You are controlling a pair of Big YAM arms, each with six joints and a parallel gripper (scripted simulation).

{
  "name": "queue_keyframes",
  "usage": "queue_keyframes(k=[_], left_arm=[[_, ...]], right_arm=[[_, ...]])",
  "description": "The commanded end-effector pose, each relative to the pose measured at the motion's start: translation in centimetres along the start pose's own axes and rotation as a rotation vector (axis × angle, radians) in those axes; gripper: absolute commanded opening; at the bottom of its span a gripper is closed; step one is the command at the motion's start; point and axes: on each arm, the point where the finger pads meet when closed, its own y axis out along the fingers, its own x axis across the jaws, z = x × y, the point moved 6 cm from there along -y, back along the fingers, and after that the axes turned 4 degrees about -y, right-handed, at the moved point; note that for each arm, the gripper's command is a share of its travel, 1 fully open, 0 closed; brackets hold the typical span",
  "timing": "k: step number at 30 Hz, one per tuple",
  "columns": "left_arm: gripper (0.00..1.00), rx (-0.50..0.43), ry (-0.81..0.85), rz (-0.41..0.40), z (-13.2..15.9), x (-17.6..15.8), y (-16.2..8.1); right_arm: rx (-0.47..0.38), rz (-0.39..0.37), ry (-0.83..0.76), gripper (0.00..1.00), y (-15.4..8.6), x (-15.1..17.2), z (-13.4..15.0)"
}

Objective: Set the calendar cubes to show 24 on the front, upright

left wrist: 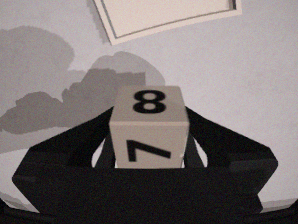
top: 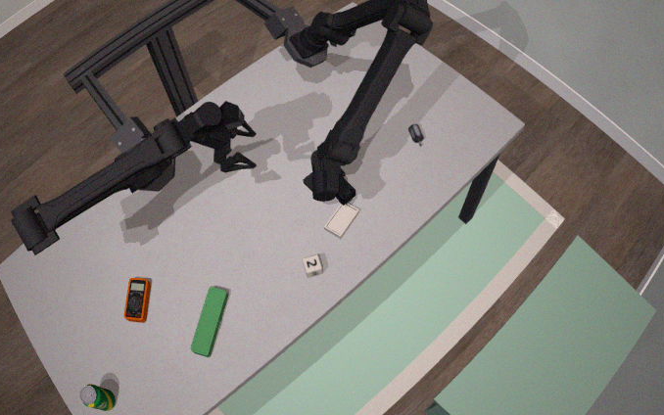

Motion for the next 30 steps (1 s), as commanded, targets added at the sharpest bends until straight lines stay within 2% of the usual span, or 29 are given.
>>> queue_keyframes(k=[1,5,6,9,10,19,20,22,30], left_arm=[[0.4,-0.054,-0.019,0.055,-7.3,1.4,-2.4],[0.4,-0.055,-0.021,0.057,-8.1,1.8,-2.4],[0.4,-0.061,-0.011,0.067,-7.9,1.2,-2.9],[0.4,-0.049,0.002,0.061,-7.7,1.1,-2.2],[0.4,-0.049,0.026,0.06,-7.7,1.1,-2.2],[0.4,-0.054,0.441,0.04,-7.3,0.8,-1.5],[0.4,-0.072,0.489,0.049,-7.3,0.2,-2.4],[0.4,-0.072,0.489,0.049,-7.3,0.2,-2.4],[0.4,-0.078,0.848,0.026,-7.9,1.0,-2.2]], right_arm=[[-0.081,0.048,0.024,1.0,0.8,1.0,-0.3],[-0.103,0.076,0.048,1.0,0.9,1.0,-0.3],[-0.123,0.097,0.078,1.0,0.9,0.3,-1.4],[-0.133,0.116,0.084,1.0,1.0,0.9,-0.3],[-0.149,0.123,0.102,1.0,0.9,0.5,-1.3],[-0.152,0.132,0.123,1.0,0.9,0.4,-1.3],[-0.152,0.132,0.123,1.0,0.9,0.4,-1.3],[-0.152,0.132,0.123,1.0,0.9,0.4,-1.3],[-0.152,0.132,0.123,1.0,0.9,0.4,-1.3]])
